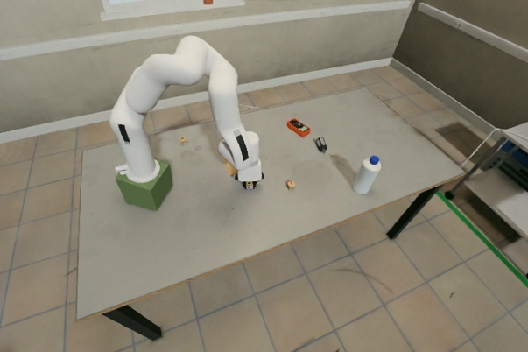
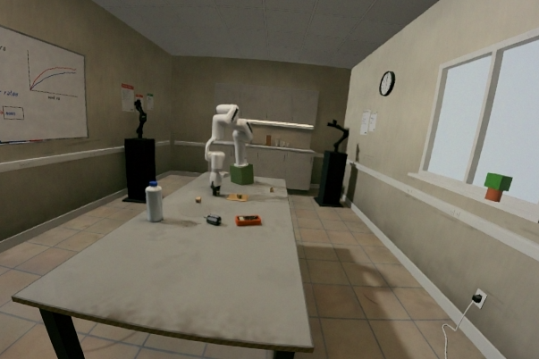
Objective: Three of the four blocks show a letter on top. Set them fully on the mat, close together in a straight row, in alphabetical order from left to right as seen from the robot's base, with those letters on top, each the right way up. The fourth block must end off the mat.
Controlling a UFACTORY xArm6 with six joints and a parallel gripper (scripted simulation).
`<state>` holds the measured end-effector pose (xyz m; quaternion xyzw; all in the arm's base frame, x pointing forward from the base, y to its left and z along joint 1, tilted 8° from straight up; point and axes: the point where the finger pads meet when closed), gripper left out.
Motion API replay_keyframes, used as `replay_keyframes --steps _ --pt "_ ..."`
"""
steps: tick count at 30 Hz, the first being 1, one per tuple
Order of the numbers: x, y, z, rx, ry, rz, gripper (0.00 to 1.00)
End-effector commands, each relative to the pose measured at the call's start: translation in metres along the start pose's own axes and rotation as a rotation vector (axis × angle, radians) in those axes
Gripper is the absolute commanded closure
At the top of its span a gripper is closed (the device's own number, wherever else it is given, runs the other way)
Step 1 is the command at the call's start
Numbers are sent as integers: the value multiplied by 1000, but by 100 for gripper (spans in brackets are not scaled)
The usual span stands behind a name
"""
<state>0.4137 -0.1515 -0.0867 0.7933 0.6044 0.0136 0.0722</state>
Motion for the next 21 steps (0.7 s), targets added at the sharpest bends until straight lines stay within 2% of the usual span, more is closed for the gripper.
replay_keyframes --steps 1,18,21 --pt "0 2 -1 -4 0 0 72" --pt "0 2 -3 -4 0 0 72" --pt "0 2 -11 -4 0 0 72"
Point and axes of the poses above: the point where the finger pads meet when closed, its own z axis out along the fingers, its own y axis across the jaws, x = y × z, and after that the axes turned 7 degrees about -z, right-handed
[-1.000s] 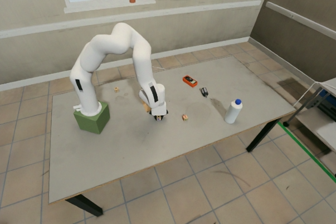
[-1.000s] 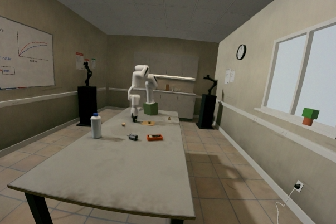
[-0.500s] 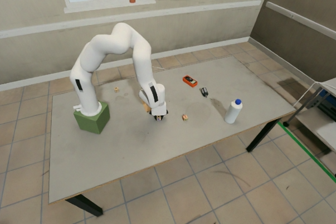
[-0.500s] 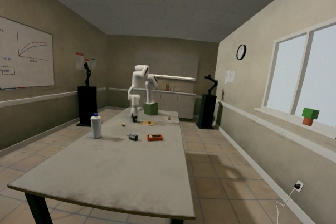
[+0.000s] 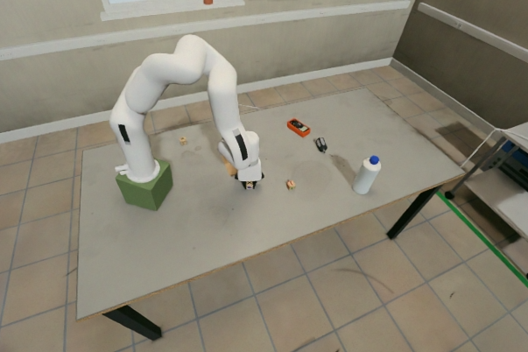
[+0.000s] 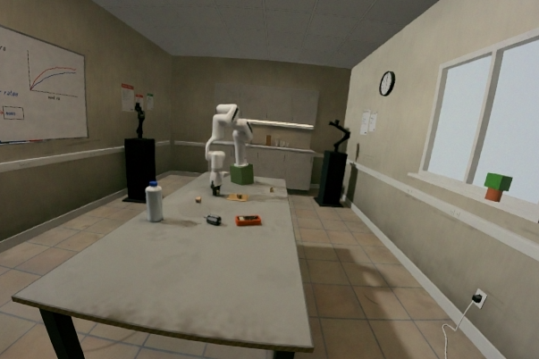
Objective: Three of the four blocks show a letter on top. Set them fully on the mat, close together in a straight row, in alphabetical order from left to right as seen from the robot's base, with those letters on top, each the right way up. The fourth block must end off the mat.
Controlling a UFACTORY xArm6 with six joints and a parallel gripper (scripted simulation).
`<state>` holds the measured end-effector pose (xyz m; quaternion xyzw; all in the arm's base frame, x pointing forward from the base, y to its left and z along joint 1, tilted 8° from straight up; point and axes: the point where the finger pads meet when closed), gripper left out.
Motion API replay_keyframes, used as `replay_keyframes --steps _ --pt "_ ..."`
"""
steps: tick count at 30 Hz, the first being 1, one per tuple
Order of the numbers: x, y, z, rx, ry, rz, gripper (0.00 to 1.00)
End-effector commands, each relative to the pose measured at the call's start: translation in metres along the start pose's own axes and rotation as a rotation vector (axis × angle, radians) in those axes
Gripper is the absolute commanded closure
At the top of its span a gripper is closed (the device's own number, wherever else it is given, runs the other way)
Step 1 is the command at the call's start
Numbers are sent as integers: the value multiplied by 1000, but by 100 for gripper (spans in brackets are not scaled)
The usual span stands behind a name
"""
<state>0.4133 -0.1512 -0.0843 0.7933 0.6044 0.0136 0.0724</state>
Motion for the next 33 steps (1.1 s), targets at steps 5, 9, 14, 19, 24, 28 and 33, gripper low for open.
replay_keyframes --steps 5,9,14,19,24,28,33 --pt "0 2 -35 -4 0 0 72" --pt "0 2 -70 -4 0 0 72" --pt "0 2 -90 -4 0 0 72" --pt "0 2 -99 -4 0 0 72" --pt "0 2 -99 -4 0 0 72" --pt "0 2 -99 -4 0 -2 72" --pt "0 2 -99 -4 0 -18 72"
Point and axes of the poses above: the point where the finger pads meet when closed, its own z axis out along the fingers, its own y axis across the jaws, x = y × z, and after that the axes turned 7 degrees about -z, right-handed
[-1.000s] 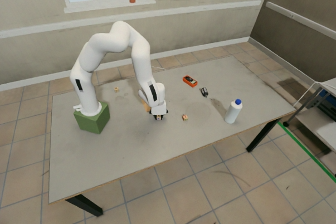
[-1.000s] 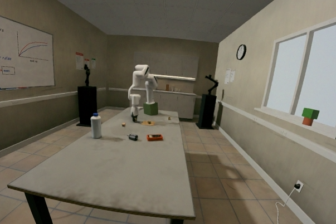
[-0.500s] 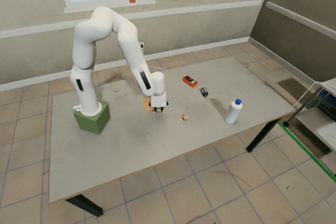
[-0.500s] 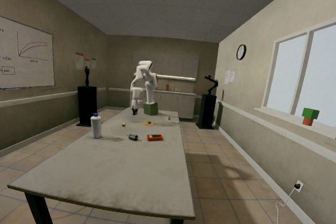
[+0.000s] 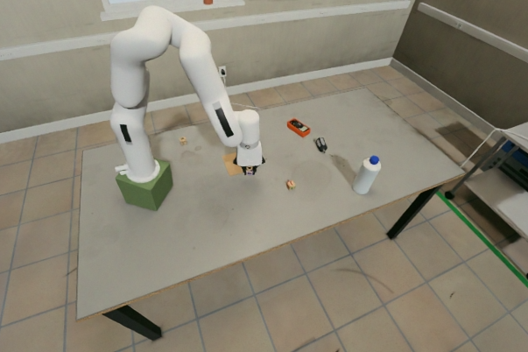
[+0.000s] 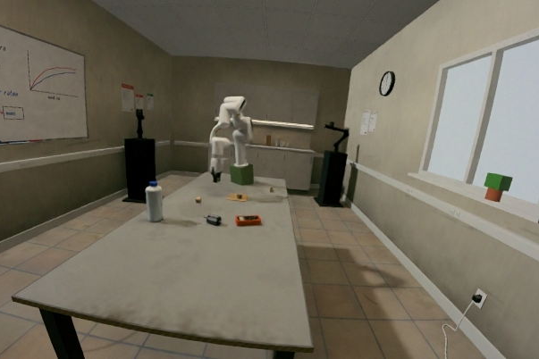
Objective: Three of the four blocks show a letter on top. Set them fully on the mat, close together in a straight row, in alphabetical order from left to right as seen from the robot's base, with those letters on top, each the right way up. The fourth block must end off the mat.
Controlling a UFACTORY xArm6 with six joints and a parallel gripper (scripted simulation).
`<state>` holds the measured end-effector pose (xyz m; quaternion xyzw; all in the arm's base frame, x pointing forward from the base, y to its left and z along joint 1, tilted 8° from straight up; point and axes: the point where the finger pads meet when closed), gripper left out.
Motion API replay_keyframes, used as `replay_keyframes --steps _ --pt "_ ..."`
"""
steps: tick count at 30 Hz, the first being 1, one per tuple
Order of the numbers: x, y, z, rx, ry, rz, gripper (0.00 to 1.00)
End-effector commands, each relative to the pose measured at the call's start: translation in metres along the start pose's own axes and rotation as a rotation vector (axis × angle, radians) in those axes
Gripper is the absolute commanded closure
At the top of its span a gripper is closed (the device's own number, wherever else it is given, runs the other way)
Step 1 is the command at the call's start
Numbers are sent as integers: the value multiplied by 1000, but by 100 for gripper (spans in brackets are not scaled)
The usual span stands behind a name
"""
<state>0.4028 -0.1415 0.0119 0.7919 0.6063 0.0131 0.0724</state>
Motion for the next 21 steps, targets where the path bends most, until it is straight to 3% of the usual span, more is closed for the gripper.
replay_keyframes --steps 1,21 --pt "1 2 -1 -5 1 -24 72" --pt "16 2 -2 -4 1 -488 72"
Point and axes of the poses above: the point where the finger pads meet when closed, its own z axis out along the fingers, its own y axis across the jaws, x = y × z, and after that the axes turned 7 degrees about -z, right-handed
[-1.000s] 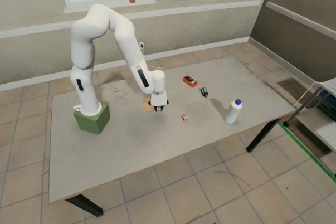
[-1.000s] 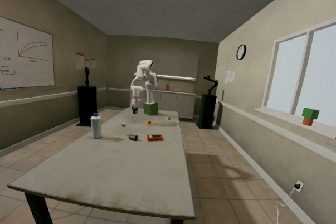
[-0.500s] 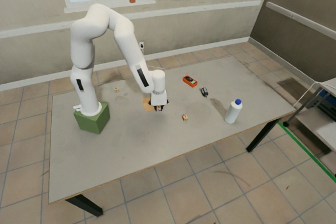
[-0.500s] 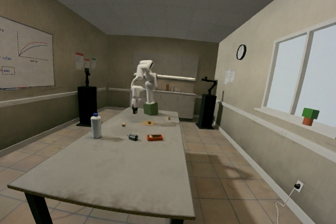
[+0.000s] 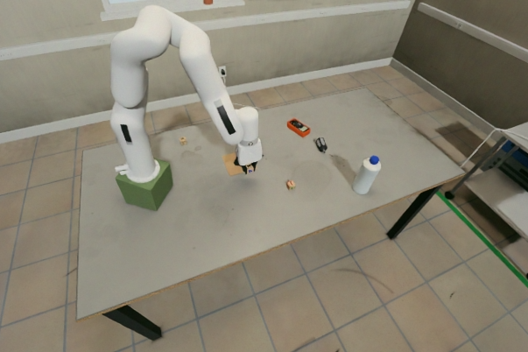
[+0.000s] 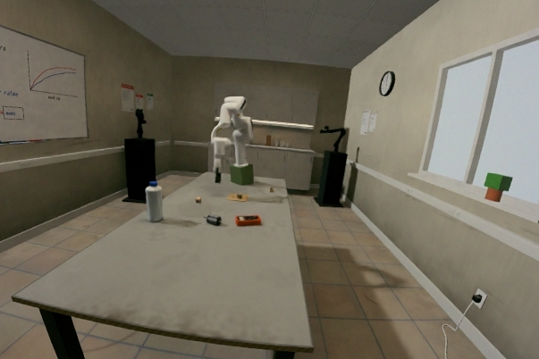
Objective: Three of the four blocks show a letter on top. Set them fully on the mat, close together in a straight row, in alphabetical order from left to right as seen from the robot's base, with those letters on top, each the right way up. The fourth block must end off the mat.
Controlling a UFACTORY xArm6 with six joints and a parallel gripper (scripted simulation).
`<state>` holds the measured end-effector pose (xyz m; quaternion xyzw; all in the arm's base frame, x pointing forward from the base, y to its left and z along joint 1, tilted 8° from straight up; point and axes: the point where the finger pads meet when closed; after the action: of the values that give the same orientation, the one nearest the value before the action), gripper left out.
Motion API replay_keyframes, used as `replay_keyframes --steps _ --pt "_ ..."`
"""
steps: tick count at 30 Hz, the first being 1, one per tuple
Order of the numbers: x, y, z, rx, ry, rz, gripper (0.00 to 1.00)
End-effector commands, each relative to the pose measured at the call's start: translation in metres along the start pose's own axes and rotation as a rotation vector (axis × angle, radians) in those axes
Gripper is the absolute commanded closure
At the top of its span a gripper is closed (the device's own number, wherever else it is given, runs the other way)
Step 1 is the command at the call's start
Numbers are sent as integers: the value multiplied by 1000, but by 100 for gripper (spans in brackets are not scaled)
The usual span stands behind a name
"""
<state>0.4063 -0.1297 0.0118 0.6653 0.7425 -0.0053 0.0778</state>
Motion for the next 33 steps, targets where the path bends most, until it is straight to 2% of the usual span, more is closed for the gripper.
replay_keyframes --steps 1,33 --pt "3 3 -1 -7 13 -138 72" --pt "26 11 -3 -11 11 -881 72"
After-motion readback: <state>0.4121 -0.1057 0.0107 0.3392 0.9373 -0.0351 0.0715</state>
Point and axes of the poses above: the point where the finger pads meet when closed, its own z axis out along the fingers, its own y axis across the jaws, x = y × z, and after that the axes turned 7 degrees about -z, right-handed
